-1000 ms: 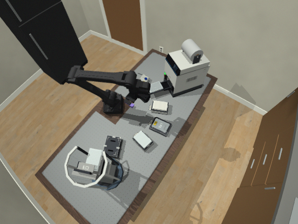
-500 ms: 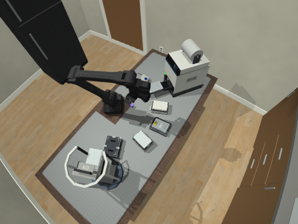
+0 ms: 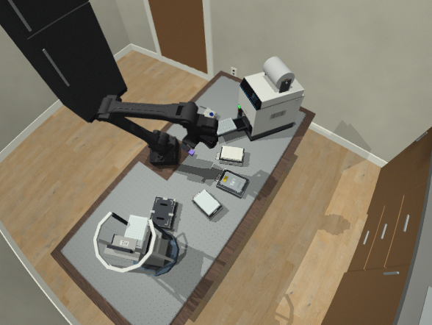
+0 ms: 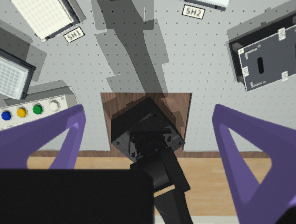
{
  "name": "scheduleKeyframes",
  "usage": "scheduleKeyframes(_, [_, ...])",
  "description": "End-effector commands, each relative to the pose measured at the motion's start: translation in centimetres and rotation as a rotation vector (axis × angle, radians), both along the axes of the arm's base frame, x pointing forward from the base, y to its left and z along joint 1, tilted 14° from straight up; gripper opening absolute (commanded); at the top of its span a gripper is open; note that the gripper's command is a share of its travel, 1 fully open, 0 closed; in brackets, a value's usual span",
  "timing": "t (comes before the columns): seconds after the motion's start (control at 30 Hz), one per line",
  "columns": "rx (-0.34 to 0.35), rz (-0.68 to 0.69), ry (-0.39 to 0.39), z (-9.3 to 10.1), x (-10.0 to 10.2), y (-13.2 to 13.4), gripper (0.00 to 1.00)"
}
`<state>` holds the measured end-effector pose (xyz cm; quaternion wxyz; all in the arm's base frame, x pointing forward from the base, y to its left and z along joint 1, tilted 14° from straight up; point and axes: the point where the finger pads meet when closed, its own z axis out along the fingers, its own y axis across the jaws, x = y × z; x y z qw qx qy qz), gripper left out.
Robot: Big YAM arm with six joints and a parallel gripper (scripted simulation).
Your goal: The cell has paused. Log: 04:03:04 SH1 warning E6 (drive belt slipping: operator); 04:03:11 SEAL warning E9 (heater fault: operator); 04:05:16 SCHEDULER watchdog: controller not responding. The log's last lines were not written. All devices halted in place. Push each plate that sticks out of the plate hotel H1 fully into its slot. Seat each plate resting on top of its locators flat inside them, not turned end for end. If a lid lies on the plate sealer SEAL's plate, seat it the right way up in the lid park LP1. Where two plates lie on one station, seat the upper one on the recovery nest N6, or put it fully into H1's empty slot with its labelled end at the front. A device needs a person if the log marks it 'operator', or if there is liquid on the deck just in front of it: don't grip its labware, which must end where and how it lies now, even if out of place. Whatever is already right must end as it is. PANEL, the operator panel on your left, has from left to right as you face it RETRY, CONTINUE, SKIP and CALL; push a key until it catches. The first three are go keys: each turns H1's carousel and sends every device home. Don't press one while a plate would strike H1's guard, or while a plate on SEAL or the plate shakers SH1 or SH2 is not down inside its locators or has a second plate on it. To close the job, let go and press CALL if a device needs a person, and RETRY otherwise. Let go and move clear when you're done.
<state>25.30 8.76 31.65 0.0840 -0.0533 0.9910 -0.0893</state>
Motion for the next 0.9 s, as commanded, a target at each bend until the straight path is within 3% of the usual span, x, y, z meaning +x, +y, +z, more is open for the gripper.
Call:
scheduleKeyframes(0.0, [0.004,-0.013,-0.011,1.0,0.1,0.0,1.00])
scheduleKeyframes(0.17, [0.004,-0.013,-0.011,1.0,0.1,0.0,1.00])
scheduleKeyframes(0.53, [0.080,-0.309,-0.102,3.3,0.8,-3.1,1.00])
scheduleKeyframes(0.87, [0.068,-0.287,-0.099,3.9,1.3,-6.1,1.00])
